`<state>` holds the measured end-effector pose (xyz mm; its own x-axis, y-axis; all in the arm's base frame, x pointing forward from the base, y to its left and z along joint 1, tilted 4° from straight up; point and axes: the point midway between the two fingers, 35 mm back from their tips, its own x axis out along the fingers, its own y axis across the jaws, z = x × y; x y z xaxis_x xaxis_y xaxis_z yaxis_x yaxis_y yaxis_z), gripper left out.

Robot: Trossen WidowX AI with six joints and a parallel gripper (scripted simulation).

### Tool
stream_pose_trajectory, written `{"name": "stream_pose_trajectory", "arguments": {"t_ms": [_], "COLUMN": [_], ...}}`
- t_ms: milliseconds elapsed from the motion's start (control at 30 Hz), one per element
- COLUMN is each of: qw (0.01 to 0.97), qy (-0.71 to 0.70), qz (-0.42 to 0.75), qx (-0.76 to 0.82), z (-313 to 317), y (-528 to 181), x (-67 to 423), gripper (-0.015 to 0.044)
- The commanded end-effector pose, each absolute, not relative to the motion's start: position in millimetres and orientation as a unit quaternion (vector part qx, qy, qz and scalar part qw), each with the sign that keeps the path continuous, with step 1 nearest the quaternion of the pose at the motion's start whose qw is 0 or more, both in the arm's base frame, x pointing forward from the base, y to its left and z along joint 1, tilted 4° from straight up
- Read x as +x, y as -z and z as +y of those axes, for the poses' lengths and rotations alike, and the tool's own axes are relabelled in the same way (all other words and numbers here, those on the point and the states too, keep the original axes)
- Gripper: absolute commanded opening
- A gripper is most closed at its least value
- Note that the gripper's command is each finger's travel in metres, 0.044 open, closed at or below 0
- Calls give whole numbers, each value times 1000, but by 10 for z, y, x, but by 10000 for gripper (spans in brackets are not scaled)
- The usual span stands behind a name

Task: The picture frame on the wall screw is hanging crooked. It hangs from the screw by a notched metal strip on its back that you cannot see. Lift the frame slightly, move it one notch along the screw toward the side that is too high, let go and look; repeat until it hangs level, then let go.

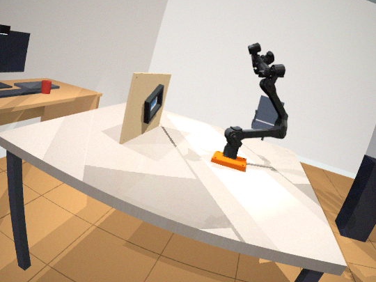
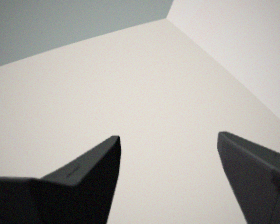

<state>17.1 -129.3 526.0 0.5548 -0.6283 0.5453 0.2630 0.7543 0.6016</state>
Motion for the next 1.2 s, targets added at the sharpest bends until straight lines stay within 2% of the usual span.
{"name": "stream_pose_trajectory", "arguments": {"t_ms": [0, 300, 633, 1167], "qw": [874, 891, 869, 867], "qy": [184, 46, -39, -42], "qz": [-338, -185, -10, 0], "qx": [297, 413, 493, 497], "z": [-1040, -239, 607, 650], "y": [-4881, -3847, -2493, -2404], "x": [684, 1494, 1743, 1740], "gripper": [260, 260, 260, 260]}}
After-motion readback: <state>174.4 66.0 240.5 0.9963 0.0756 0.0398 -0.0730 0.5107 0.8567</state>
